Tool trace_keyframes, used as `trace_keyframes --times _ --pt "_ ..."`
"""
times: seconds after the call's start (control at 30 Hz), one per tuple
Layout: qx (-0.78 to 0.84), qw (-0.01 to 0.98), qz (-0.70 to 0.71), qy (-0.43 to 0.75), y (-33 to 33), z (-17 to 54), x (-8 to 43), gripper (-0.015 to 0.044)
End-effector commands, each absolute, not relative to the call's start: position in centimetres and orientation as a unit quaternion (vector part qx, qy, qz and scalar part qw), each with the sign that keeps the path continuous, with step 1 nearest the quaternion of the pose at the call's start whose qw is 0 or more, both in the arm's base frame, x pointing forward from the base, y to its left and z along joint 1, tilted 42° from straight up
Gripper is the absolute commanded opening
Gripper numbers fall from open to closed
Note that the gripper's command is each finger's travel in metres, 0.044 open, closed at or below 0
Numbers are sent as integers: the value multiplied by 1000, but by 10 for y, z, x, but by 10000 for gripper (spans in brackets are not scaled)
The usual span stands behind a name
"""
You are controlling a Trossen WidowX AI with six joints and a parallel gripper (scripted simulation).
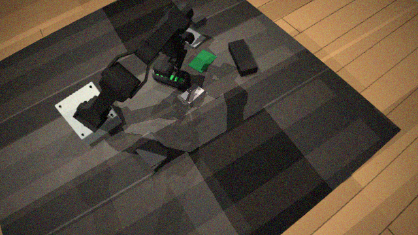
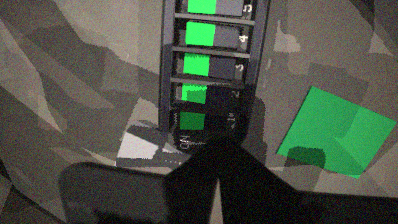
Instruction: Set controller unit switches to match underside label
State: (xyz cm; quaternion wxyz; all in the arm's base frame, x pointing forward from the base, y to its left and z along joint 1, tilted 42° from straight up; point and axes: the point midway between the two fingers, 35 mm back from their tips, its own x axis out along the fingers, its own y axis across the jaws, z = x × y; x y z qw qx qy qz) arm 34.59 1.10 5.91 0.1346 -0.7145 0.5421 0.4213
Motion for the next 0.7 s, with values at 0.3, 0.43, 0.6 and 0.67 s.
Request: trace_keyframes --times 0.3,0.43,0.6,0.67 --pt "-712 129 431 539 36 40 318 0" --pt "-712 129 431 539 36 40 318 0" --pt "-712 129 431 539 36 40 318 0" --pt "-712 129 431 539 36 36 324 0"
